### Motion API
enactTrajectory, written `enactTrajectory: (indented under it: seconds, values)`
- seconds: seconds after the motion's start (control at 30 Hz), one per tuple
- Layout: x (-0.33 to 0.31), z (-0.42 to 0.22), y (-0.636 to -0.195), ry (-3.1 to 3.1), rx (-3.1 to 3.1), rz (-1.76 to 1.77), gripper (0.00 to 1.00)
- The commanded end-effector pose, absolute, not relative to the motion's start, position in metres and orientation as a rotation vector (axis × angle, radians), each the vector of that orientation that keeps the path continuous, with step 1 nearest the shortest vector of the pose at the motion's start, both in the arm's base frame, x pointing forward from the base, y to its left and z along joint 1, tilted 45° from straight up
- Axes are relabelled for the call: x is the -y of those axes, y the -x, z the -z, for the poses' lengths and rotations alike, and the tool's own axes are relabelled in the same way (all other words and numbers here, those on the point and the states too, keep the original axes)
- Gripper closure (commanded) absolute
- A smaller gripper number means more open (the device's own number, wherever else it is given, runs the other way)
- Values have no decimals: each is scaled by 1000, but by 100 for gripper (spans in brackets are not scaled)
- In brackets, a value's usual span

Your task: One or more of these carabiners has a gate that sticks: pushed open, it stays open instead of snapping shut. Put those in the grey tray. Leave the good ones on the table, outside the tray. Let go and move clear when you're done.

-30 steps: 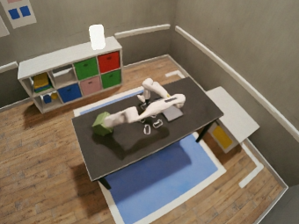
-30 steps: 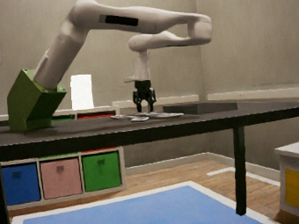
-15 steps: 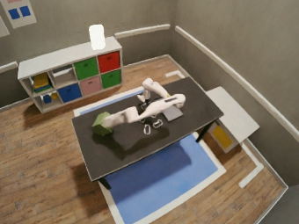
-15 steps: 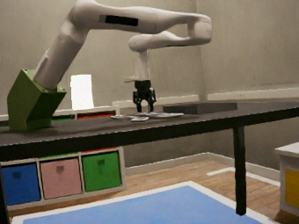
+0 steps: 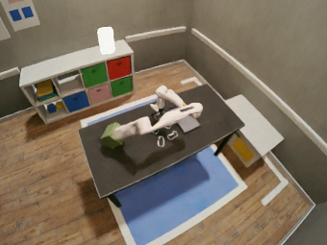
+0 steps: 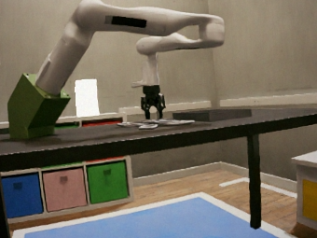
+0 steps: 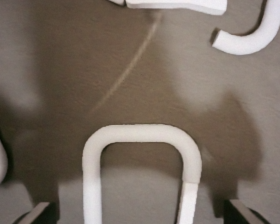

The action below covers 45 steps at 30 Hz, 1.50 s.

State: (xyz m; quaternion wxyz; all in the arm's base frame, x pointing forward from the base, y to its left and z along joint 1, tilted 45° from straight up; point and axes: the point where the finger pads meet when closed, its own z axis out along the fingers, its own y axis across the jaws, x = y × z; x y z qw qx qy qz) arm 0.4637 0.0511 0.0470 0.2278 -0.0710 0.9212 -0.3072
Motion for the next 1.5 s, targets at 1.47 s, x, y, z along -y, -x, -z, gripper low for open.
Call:
enactTrajectory:
  seconds: [1.47]
  values:
    - [-93,-102,-425,206,-2544,841,0]
